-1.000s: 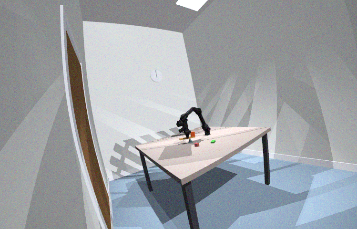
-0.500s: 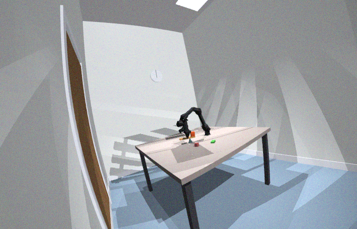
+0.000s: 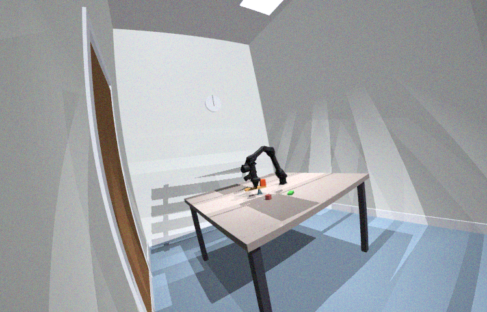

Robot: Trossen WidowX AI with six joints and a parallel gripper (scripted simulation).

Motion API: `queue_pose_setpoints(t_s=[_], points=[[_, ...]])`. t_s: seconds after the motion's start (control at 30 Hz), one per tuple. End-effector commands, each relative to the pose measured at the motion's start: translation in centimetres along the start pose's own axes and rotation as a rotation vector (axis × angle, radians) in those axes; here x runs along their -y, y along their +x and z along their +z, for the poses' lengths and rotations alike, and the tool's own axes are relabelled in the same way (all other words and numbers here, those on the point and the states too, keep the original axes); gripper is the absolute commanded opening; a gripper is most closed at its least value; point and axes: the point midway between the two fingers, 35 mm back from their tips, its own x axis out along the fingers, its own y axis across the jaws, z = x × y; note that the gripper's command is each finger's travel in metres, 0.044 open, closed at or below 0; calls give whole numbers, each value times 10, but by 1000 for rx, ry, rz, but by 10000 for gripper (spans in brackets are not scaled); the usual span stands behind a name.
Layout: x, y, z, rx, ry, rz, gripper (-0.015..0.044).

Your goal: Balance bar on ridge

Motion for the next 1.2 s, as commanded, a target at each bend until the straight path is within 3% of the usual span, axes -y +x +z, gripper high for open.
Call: queue_pose_setpoints(t_s=[0.0,1.17], points=[[0,2,0,-1,-1,0,0],[0,0,1,1,0,1,0]])
